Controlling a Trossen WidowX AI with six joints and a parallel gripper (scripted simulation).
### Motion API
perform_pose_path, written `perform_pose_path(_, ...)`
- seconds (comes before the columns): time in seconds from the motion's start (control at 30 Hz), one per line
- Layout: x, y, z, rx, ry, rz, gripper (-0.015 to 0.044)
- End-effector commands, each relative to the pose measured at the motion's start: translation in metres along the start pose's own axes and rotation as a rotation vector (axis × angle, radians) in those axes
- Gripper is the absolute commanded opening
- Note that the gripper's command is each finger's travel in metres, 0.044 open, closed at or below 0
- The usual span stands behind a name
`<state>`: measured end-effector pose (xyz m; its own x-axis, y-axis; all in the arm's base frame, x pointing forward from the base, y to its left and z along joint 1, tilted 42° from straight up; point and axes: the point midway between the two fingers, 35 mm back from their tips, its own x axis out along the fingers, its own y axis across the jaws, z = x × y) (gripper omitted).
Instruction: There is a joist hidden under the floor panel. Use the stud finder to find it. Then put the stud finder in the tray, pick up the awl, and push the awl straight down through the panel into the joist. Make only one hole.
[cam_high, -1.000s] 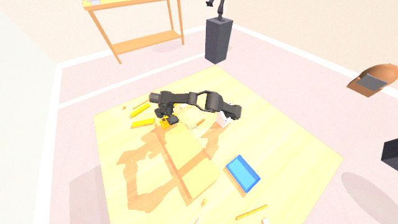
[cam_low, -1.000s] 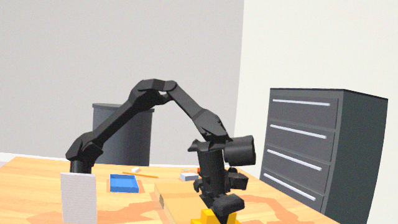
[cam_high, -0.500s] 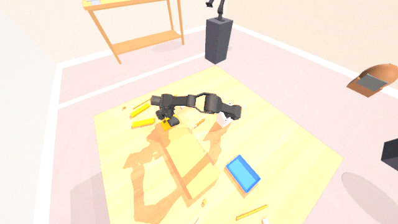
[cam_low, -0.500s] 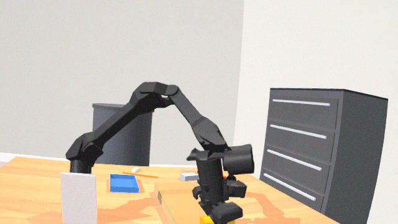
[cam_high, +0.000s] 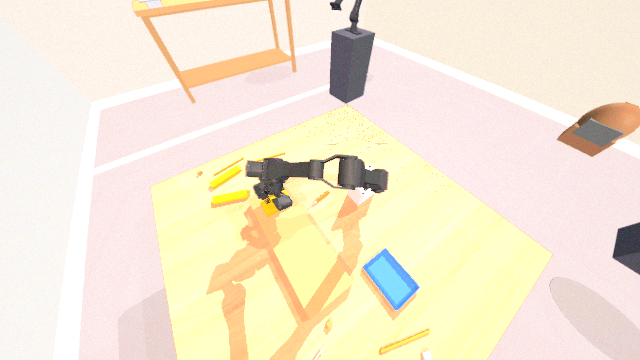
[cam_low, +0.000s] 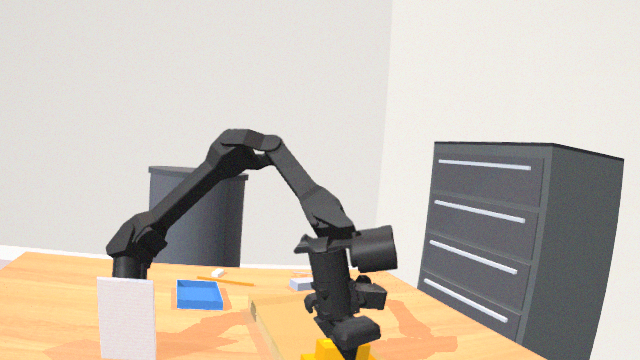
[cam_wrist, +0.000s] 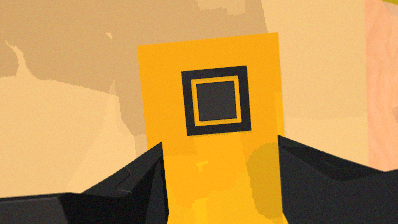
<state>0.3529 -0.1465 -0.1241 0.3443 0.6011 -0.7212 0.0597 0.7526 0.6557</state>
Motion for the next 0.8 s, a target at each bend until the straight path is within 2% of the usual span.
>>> perform_pose_path(0.0, 0.001, 0.017, 0.0, 0.006, 0.0, 0.008, 0.0)
perform_pose_path(0.77, 0.001, 0.099, 0.0, 0.008, 0.001, 0.013, 0.0)
